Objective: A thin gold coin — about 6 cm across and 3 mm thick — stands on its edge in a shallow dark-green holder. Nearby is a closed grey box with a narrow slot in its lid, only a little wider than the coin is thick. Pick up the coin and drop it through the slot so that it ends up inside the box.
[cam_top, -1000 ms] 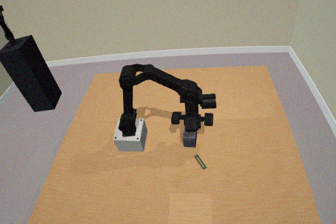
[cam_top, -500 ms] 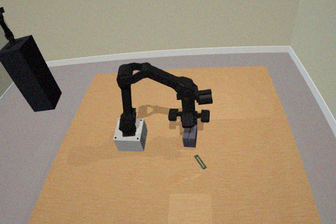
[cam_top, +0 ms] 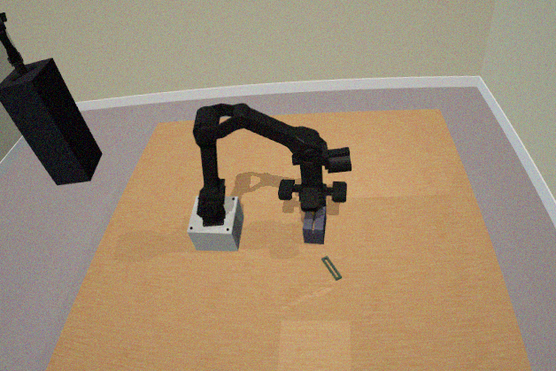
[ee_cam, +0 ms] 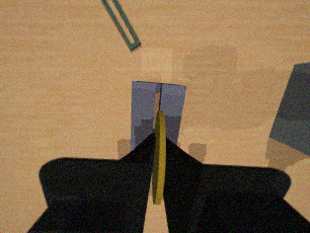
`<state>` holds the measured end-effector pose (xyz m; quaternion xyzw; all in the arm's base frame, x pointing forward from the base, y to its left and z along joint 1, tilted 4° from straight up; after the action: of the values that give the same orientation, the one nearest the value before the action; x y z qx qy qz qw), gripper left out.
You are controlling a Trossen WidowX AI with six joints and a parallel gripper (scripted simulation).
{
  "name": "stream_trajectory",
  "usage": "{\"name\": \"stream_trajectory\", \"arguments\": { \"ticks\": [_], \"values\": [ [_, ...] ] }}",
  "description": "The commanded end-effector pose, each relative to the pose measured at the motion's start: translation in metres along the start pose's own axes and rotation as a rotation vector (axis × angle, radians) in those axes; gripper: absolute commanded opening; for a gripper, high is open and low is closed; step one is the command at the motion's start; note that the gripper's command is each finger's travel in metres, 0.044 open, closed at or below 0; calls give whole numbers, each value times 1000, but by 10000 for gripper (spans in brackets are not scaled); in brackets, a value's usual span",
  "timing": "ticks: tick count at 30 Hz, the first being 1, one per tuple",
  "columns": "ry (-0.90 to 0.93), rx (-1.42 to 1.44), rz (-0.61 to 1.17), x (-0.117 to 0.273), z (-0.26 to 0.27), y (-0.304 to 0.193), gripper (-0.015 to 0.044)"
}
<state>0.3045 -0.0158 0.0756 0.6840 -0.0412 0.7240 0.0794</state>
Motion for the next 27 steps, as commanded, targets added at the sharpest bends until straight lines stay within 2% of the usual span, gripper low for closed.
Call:
{"name": "stream_trajectory", "arguments": {
  "ticks": [1,27],
  "values": [
    [-1,-7,0,1,-1,-1,5],
    [0,-13,0,-10,-1,-1,0]
  ]
}}
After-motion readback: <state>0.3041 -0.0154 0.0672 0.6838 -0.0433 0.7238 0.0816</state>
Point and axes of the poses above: the point midway between the two fingers, 35 mm back from their tips, its own x axis back along the fingers, its own z axis across the jaws, y = z × x, the point moved 2 cm from there along x, back along the fingers, and after that the axes turned 3 degrees about x, right-handed, at the moved point
